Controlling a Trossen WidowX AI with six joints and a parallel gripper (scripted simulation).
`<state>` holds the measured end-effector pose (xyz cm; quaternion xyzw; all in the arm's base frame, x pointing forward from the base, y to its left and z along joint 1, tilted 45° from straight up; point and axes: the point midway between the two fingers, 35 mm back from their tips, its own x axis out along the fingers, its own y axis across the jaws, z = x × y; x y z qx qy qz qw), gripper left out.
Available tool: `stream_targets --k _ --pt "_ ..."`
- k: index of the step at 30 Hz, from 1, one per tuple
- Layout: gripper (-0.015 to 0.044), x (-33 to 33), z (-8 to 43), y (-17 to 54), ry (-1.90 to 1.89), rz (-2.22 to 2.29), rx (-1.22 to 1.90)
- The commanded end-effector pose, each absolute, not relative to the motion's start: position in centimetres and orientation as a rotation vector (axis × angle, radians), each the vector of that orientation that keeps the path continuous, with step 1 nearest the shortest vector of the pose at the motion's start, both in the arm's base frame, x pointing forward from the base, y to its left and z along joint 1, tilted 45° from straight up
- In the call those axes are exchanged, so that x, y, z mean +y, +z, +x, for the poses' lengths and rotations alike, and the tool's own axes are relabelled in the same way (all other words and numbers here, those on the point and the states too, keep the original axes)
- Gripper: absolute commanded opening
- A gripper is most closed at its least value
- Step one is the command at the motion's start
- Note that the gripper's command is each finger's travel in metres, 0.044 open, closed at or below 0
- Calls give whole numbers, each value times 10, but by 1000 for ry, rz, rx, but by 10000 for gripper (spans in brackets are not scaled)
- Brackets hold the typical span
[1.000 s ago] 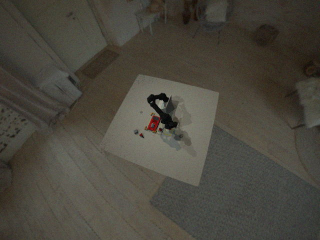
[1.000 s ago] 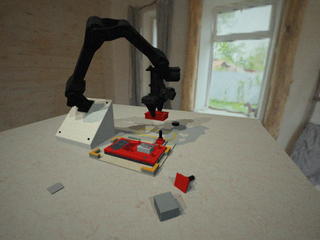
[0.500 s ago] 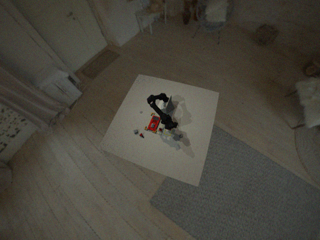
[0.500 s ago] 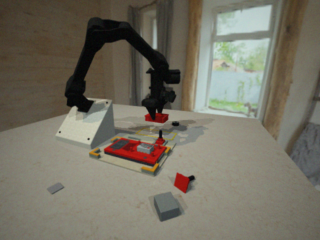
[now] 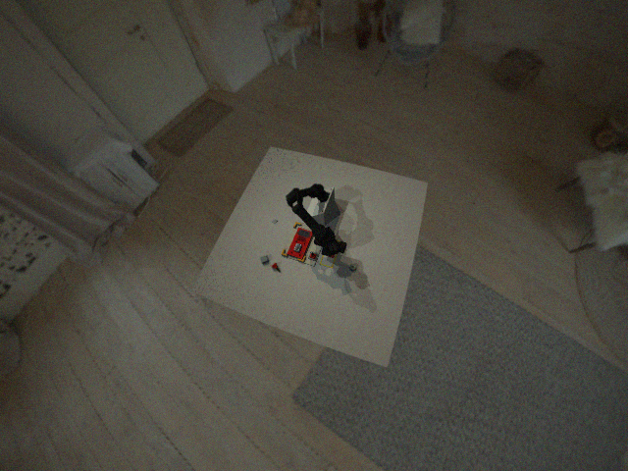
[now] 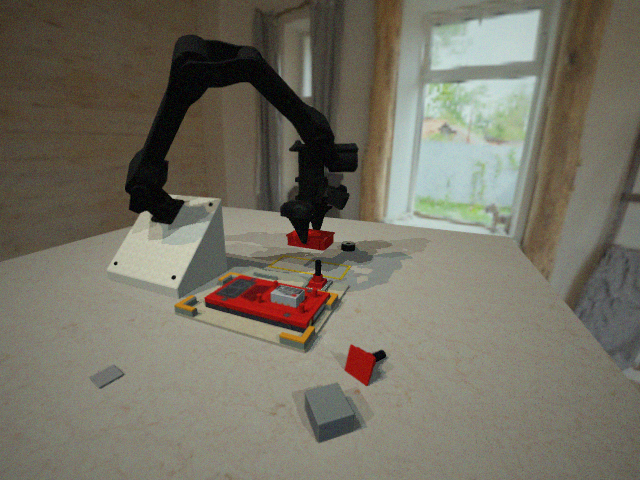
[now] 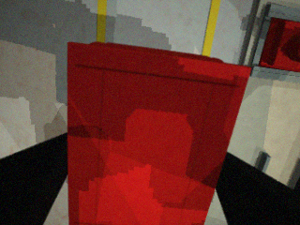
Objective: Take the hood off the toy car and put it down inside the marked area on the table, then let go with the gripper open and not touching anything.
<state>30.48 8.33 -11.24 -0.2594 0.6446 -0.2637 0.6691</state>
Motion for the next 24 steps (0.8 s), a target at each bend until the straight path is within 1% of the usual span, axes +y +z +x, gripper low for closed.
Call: stream_targets --k 1,24 --pt "0 81 305 -114 -591 -593 1453" --pt "0 69 305 -126 -592 -594 1453"
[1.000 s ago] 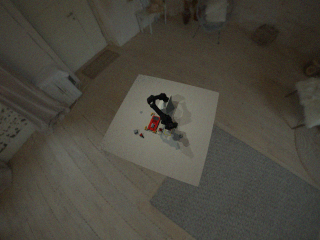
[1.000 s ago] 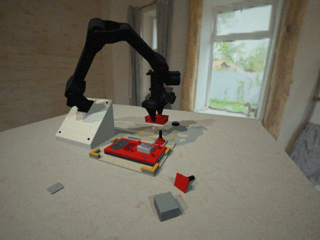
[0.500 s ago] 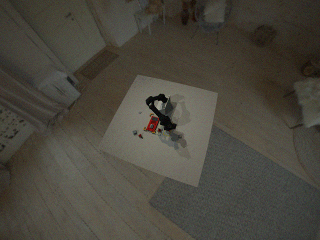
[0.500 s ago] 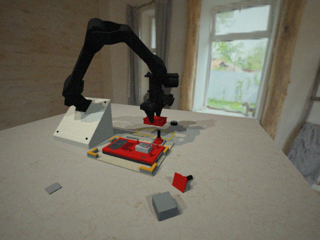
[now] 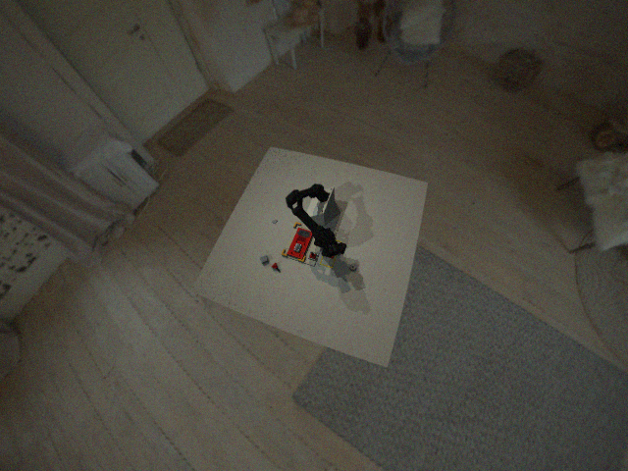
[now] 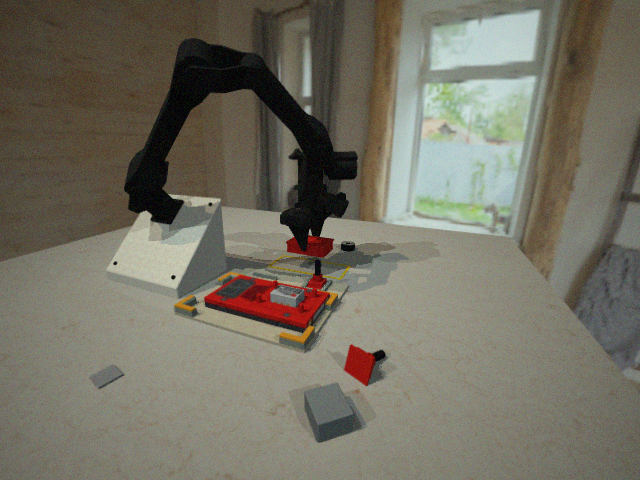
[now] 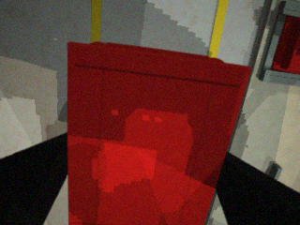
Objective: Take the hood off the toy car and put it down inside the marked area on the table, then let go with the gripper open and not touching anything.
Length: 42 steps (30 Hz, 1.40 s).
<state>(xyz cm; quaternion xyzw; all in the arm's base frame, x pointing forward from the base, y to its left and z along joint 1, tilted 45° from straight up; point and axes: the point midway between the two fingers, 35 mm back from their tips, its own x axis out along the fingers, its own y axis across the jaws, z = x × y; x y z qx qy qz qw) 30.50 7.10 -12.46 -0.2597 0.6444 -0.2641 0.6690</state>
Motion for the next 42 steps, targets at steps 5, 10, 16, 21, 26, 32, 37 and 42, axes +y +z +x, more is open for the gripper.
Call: stream_targets --k 5,10,16,21,26,32,37,42 --pt "0 67 305 -129 -593 -594 1453" --pt "0 64 305 -131 -593 -594 1453" --pt "0 61 304 -134 -593 -595 1452" --pt "0 58 304 -136 -594 -595 1452" --pt "0 56 304 -139 -594 -595 1452" --pt "0 54 304 -140 -595 -596 1452" --pt "0 52 304 -142 -595 -596 1452" --pt "0 51 304 -143 -595 -596 1452"
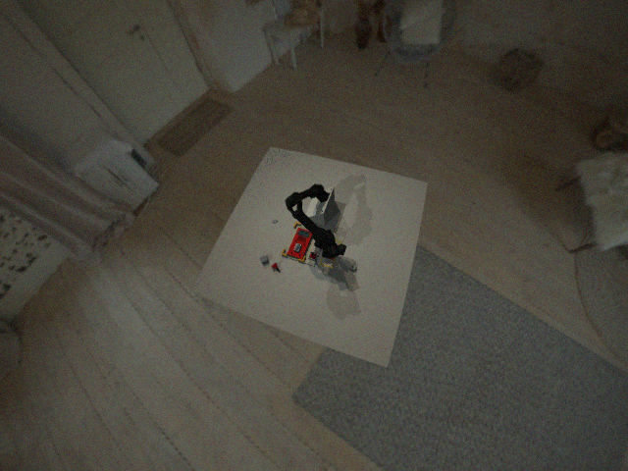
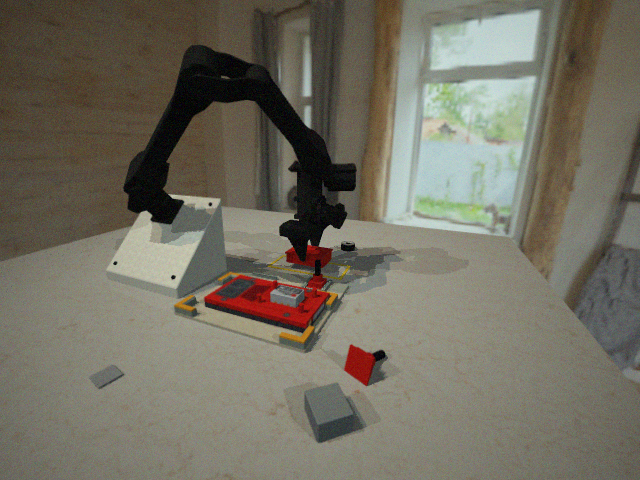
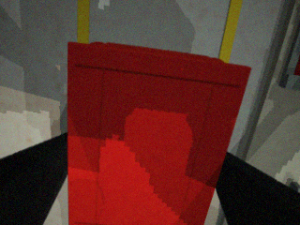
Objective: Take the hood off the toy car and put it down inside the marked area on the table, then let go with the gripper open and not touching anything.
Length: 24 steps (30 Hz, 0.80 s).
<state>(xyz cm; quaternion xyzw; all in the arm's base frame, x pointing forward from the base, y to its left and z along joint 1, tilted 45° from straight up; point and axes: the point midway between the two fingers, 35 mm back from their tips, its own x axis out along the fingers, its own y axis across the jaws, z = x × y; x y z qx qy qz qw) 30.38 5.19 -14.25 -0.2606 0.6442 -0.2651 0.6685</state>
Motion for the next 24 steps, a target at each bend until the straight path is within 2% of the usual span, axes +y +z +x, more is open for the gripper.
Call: stream_targets --k 1,24 --pt "0 50 304 -144 -595 -596 1452" --pt "0 42 304 -152 -595 -596 1452"
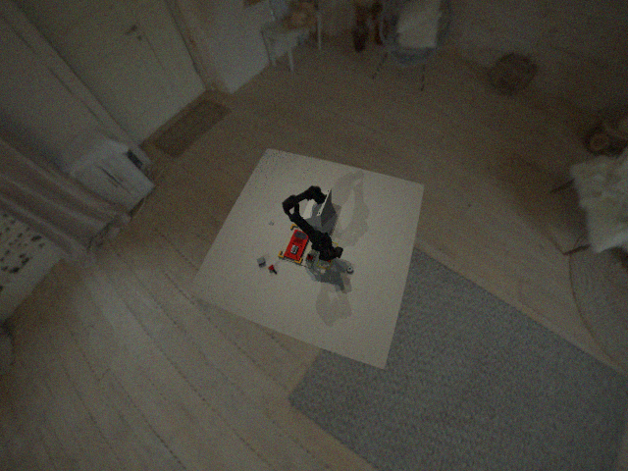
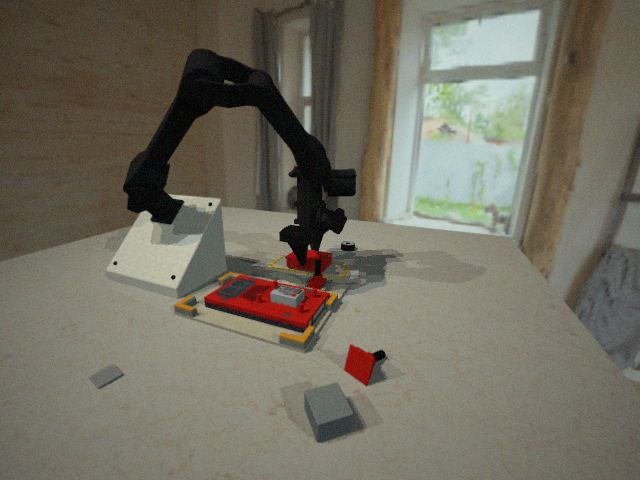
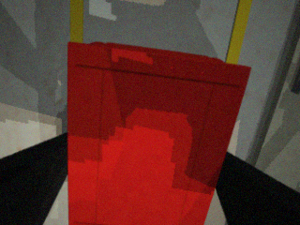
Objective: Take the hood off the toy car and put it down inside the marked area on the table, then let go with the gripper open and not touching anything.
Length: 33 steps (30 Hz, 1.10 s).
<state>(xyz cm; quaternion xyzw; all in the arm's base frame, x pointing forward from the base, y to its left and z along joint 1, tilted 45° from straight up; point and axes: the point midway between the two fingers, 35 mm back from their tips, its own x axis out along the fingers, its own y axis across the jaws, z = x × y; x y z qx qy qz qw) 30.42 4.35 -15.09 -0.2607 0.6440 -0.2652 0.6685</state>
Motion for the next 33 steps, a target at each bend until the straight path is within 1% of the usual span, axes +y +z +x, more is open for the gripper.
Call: stream_targets --k 1,6,23,30,33 --pt "0 42 304 -152 -595 -596 1452" --pt "0 40 304 -154 -595 -596 1452" --pt "440 43 304 -152 -598 -588 1452" --pt "440 86 303 -109 -600 -592 1450" --pt "440 92 302 -102 -601 -593 1450"
